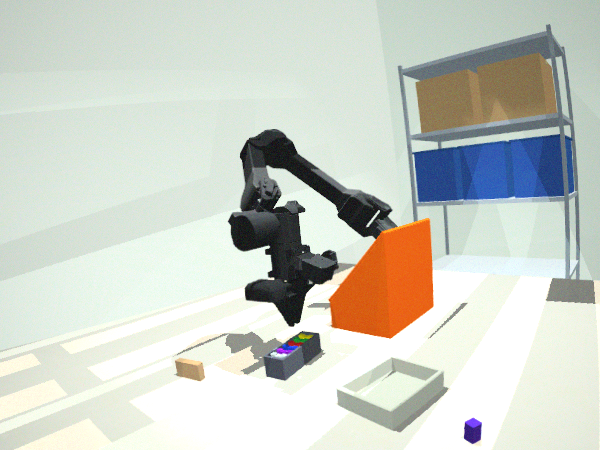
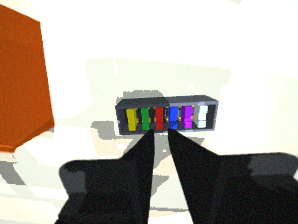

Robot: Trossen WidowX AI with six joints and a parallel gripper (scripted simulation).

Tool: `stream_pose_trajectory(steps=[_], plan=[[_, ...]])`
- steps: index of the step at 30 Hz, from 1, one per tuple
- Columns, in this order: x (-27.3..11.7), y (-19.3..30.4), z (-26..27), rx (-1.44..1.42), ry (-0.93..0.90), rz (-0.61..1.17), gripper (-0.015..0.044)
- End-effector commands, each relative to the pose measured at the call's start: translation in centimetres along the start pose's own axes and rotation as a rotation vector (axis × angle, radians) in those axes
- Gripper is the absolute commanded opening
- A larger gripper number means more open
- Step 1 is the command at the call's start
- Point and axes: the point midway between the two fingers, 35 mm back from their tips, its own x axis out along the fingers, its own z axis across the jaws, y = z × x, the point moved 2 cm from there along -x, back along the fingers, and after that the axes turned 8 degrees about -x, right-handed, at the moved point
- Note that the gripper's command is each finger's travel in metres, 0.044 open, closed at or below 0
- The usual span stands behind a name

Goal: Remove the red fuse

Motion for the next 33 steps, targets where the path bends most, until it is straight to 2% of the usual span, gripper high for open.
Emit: stream_pose_trajectory(steps=[1,33], plan=[[0.1,0.0,-0.2,-0.010,0.002,0.001,0.0068],[3.0,0.1,-0.1,-0.011,0.001,0.003,0.0068]])
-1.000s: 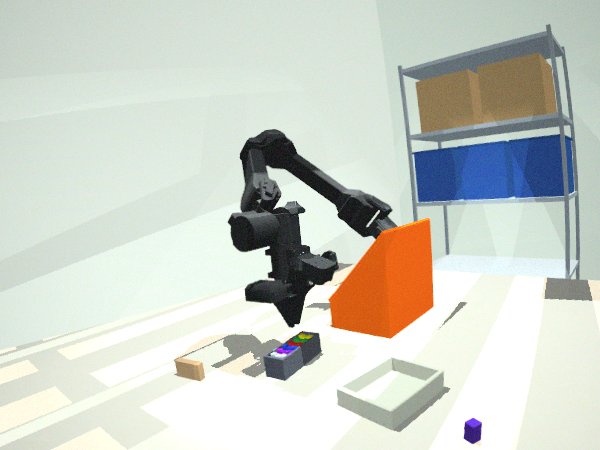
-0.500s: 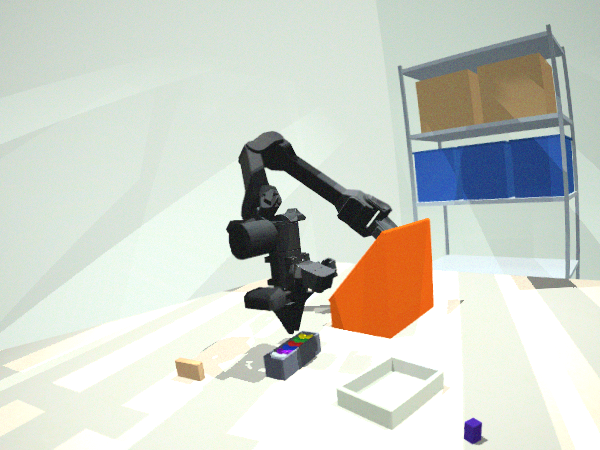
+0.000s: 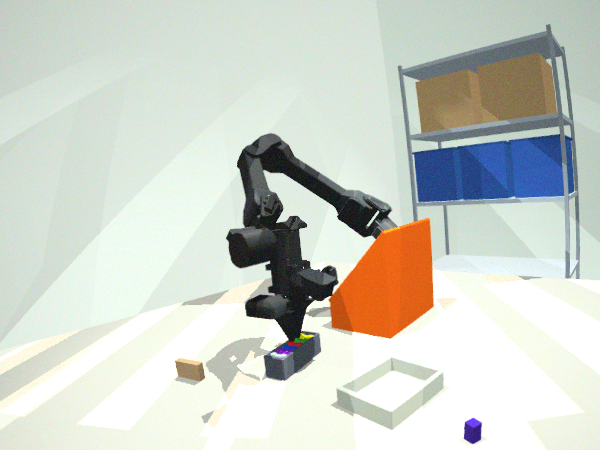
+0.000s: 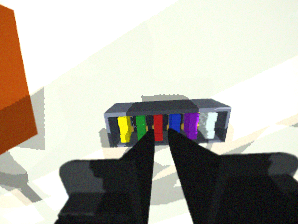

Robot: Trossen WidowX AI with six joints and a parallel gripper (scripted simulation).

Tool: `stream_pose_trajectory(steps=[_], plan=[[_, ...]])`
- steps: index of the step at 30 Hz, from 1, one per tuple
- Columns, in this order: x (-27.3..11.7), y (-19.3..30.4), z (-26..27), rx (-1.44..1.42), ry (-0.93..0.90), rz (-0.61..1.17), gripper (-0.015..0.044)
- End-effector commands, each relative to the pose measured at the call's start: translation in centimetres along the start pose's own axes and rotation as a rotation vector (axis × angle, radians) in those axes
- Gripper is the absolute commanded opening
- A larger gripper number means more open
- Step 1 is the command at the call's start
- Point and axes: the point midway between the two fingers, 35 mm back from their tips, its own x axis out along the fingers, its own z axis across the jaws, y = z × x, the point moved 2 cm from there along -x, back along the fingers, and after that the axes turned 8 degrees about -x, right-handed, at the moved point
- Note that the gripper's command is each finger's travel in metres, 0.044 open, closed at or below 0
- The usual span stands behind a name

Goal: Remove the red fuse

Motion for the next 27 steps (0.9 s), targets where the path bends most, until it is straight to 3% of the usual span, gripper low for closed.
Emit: stream_pose_trajectory(steps=[1,27], plan=[[0.3,-0.1,0.1,-0.008,-0.004,0.002,0.0068],[1.3,-0.1,0.2,-0.008,-0.004,0.002,0.0068]])
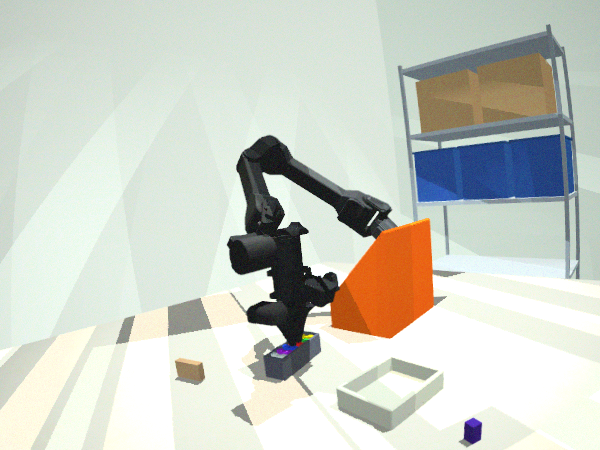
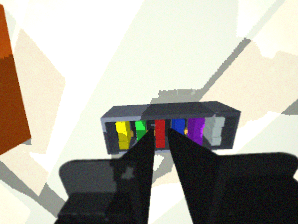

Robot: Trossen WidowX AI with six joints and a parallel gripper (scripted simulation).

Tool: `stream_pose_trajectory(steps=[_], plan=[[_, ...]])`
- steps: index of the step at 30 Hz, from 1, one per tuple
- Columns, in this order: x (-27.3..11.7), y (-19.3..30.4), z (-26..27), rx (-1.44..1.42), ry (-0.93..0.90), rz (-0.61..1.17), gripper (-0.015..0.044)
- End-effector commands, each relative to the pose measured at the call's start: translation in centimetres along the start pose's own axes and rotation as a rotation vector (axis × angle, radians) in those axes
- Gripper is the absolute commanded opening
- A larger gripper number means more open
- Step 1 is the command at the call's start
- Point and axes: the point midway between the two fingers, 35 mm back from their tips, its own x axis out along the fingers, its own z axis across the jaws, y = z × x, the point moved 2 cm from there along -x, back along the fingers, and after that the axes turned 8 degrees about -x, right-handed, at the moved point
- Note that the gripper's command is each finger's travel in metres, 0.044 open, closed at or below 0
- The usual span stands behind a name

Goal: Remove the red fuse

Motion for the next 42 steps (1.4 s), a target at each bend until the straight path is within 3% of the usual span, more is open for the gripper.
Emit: stream_pose_trajectory(steps=[1,11,42], plan=[[0.1,0.0,0.1,-0.006,-0.002,0.002,0.0068],[0.0,0.0,0.0,0.000,0.000,0.000,0.0001],[-1.3,0.0,-0.1,-0.002,0.000,-0.001,0.0000]])
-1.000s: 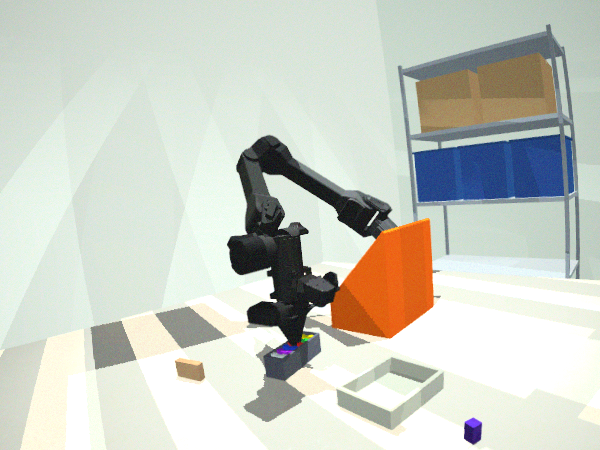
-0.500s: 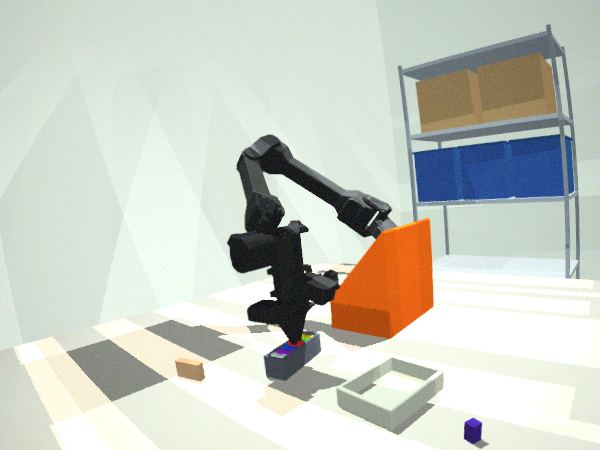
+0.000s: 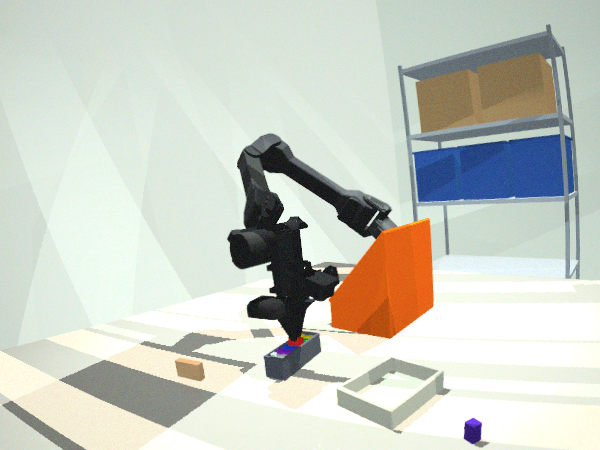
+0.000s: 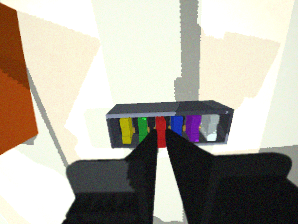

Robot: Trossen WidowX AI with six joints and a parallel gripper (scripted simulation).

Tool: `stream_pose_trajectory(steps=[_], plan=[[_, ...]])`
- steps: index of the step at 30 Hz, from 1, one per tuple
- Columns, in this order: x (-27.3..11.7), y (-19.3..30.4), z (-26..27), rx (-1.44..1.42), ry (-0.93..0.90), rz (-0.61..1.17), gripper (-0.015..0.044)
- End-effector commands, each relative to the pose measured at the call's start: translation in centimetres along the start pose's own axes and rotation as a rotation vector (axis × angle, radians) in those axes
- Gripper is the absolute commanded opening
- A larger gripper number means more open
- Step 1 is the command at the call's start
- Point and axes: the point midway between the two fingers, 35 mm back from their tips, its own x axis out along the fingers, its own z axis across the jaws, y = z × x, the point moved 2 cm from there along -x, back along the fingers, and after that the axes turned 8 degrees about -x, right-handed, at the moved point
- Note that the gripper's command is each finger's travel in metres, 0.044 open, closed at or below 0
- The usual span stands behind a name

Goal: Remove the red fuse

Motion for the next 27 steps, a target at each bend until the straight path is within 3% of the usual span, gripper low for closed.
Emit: stream_pose_trajectory(steps=[1,27], plan=[[-0.3,0.1,-0.1,0.005,0.003,0.001,0.0000],[-1.6,0.0,-0.1,0.004,0.002,0.001,0.0000]])
